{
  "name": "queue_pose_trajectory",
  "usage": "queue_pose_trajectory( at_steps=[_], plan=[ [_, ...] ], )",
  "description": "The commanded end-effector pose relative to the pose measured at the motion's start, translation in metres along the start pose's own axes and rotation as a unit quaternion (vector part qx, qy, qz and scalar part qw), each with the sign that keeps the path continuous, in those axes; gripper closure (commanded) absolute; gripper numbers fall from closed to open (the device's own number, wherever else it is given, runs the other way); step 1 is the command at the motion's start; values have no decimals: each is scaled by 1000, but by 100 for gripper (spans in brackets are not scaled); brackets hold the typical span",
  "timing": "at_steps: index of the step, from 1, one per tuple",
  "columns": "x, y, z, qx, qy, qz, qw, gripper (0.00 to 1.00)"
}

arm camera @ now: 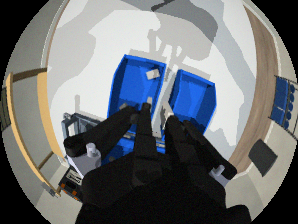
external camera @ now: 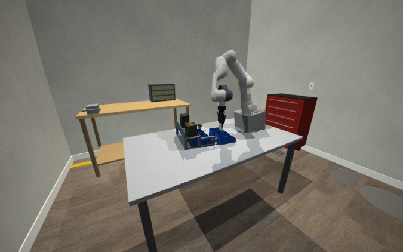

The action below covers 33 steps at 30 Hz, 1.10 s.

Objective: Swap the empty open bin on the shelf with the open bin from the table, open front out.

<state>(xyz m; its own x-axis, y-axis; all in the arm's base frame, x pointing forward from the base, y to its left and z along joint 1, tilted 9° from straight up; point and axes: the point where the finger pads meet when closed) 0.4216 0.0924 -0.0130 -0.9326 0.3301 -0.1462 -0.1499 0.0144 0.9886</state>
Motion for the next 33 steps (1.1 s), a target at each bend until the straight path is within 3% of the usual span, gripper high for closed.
queue_pose_trajectory(
  at_steps=[1,33],
  plan=[
    [-1,0,1,-1,-2,0,1000,85],
    [-1,-8,1,-1,-2,0,1000,85]
  ],
)
Point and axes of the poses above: the point where the finger pads meet when closed, its own y axis back along the fingers, its own z axis across the jaws, x = y × z, and after that the axes turned 13 degrees about -y, right-handed
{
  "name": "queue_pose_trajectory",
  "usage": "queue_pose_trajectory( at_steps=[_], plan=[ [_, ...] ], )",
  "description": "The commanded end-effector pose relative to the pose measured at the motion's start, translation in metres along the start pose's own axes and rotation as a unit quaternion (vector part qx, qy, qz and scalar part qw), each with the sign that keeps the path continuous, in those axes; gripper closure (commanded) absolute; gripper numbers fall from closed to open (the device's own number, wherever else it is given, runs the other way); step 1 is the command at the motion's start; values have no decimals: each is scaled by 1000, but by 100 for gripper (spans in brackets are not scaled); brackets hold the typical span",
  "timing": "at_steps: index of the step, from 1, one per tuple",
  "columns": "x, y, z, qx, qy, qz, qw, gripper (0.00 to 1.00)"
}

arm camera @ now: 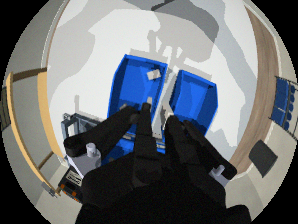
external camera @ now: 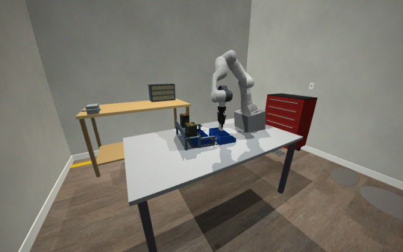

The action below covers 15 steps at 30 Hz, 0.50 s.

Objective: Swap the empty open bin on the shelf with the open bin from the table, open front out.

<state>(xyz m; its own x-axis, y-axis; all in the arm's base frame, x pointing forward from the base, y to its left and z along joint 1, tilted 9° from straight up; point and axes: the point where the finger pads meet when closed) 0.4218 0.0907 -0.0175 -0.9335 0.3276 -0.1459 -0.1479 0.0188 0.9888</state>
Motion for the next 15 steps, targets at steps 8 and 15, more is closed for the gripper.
queue_pose_trajectory(
  at_steps=[8,15],
  plan=[
    [0,-12,2,-3,-3,-1,1000,85],
    [0,-23,2,-3,-3,-1,1000,85]
  ],
)
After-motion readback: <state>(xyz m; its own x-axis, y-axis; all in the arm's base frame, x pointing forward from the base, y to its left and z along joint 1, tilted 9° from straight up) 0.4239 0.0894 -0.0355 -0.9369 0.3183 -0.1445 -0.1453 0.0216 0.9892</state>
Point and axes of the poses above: the point where the finger pads meet when closed, its own y axis back along the fingers, its own z axis across the jaws, x = y × z, and after that the axes turned 13 degrees about -y, right-handed
